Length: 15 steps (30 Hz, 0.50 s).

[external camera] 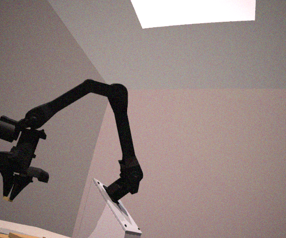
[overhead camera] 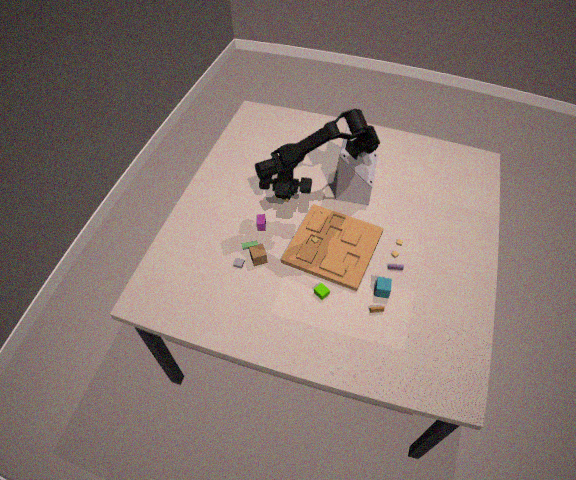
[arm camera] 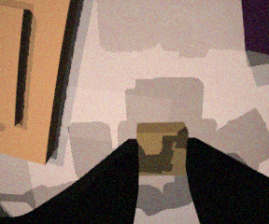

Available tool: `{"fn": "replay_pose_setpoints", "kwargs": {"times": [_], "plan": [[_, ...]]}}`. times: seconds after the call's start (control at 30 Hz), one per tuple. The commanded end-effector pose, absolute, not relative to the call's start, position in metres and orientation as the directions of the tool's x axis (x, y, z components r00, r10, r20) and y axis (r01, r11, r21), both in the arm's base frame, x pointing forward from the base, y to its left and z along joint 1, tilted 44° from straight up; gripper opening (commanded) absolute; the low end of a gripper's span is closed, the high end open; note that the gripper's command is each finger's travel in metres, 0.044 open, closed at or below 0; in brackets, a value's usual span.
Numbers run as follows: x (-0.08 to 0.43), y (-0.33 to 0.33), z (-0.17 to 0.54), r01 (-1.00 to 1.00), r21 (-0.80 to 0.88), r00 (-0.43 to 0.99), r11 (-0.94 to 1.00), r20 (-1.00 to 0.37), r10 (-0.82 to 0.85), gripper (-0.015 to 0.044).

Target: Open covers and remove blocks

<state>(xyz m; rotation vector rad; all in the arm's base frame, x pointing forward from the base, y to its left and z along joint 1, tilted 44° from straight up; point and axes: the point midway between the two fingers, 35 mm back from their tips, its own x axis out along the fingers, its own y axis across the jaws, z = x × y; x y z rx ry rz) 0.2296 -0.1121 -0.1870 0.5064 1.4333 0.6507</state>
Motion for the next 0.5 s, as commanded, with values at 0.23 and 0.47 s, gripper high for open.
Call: {"fn": "replay_pose_setpoints", "kwargs": {"times": [0.23,0.47], "plan": [[0.23,-0.1,-0.202,-0.106,0.675,0.016,0.73,-0.733,0.68,0.008],[0.231,-0.092,-0.211,-0.106,0.675,0.016,0.731,-0.733,0.68,0.008]]}}
